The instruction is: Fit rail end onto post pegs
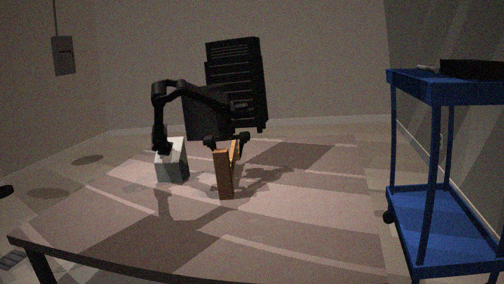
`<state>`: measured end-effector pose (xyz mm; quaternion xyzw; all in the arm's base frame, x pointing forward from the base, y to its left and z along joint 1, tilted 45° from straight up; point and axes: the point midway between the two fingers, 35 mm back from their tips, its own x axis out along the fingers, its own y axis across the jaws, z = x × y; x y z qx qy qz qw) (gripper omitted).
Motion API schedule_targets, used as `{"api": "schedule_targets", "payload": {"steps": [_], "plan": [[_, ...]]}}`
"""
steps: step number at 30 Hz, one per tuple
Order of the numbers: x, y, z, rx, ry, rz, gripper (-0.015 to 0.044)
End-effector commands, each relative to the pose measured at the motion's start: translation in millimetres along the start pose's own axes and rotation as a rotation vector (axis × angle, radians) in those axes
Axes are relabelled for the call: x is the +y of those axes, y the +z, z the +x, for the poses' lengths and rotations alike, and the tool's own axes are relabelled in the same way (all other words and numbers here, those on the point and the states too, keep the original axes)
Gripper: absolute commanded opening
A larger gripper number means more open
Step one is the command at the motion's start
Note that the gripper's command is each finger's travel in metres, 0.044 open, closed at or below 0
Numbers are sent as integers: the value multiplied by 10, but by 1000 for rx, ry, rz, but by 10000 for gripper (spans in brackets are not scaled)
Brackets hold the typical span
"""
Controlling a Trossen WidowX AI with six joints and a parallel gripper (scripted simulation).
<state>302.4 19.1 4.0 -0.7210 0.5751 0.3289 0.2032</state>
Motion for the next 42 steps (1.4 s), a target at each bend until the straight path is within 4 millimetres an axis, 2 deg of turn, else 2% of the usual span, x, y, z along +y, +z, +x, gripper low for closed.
{"api": "schedule_targets", "payload": {"steps": [1,42], "plan": [[36,12,40,-6,16,-17,440],[52,28,695,-3,17,-17,440]]}}
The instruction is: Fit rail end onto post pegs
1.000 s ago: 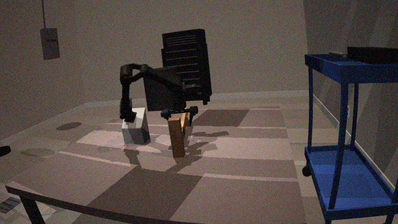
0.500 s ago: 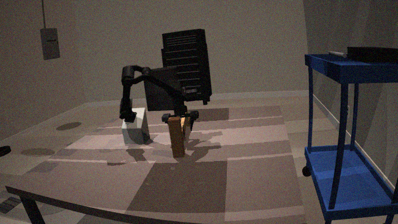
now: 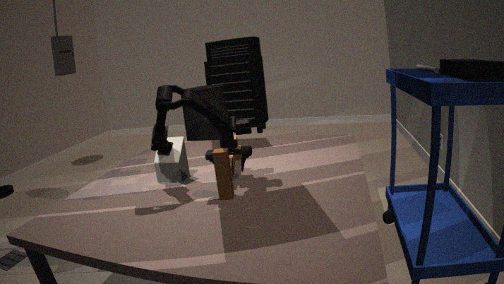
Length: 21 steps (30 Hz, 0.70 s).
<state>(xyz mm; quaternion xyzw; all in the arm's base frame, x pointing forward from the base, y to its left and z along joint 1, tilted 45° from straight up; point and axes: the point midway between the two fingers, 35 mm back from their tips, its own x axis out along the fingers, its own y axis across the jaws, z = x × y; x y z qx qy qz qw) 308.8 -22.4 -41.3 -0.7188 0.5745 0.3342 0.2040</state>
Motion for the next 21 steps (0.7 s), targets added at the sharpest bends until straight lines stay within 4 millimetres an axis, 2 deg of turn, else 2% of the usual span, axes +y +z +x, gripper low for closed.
{"api": "schedule_targets", "payload": {"steps": [1,4,18,21], "plan": [[48,4,93,7,14,-13,440],[52,3,115,8,14,-13,440],[52,3,115,8,14,-13,72],[52,3,115,8,14,-13,53]]}}
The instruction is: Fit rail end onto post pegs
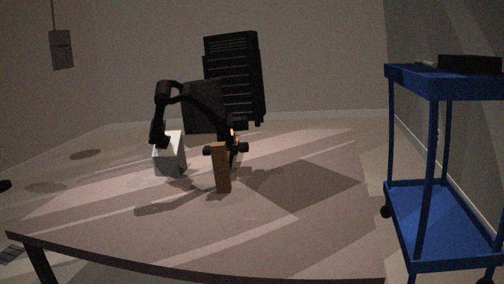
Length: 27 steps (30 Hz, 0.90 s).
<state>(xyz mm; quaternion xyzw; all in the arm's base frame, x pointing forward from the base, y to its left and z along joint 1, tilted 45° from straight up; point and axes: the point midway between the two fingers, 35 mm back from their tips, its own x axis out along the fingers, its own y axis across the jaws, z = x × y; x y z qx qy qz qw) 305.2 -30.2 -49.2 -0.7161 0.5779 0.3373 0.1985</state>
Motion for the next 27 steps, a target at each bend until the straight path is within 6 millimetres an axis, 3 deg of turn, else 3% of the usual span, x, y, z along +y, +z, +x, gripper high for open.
{"api": "schedule_targets", "payload": {"steps": [1,5,27], "plan": [[4,-7,9,6,1,-5,46],[4,-7,9,6,1,-5,0],[1,5,-53,6,1,-5,0]]}}
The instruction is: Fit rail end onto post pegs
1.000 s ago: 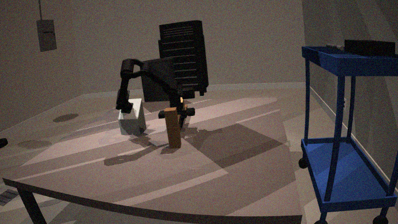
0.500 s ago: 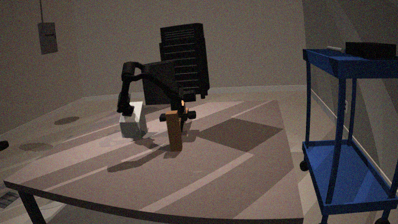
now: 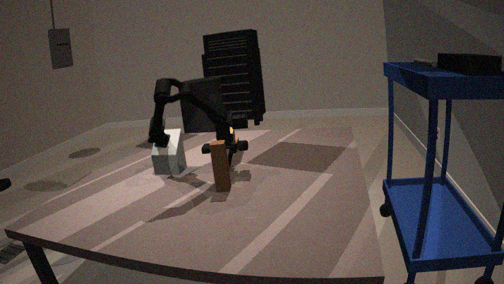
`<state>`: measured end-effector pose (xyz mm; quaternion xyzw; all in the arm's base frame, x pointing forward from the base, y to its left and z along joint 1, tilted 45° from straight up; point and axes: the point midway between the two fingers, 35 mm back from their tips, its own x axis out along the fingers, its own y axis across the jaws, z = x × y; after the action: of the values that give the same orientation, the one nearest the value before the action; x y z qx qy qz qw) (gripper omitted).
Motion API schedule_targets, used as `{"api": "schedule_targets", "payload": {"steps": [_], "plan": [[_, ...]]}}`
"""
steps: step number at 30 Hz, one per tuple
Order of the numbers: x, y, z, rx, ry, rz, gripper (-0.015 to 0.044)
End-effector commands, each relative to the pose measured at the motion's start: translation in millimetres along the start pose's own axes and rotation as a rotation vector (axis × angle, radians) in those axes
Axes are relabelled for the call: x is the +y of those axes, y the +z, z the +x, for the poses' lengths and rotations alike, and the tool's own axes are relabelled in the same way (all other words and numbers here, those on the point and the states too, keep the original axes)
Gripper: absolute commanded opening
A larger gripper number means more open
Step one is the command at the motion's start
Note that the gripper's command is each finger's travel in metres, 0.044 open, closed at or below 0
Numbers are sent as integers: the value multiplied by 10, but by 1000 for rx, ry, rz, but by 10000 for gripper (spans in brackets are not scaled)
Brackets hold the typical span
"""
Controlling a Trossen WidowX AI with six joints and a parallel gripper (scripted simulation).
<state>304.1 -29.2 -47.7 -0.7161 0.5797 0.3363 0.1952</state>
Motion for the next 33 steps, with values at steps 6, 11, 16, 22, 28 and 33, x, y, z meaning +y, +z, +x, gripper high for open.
{"api": "schedule_targets", "payload": {"steps": [6,11,16,22,28,33], "plan": [[-13,5,-64,0,-4,-3,0],[-17,6,-90,0,-4,-3,0],[-22,6,-115,0,-4,-3,0],[-27,6,-145,-1,-4,-2,0],[-30,6,-175,-1,-4,-2,0],[-32,6,-200,-1,-4,-2,0]]}}
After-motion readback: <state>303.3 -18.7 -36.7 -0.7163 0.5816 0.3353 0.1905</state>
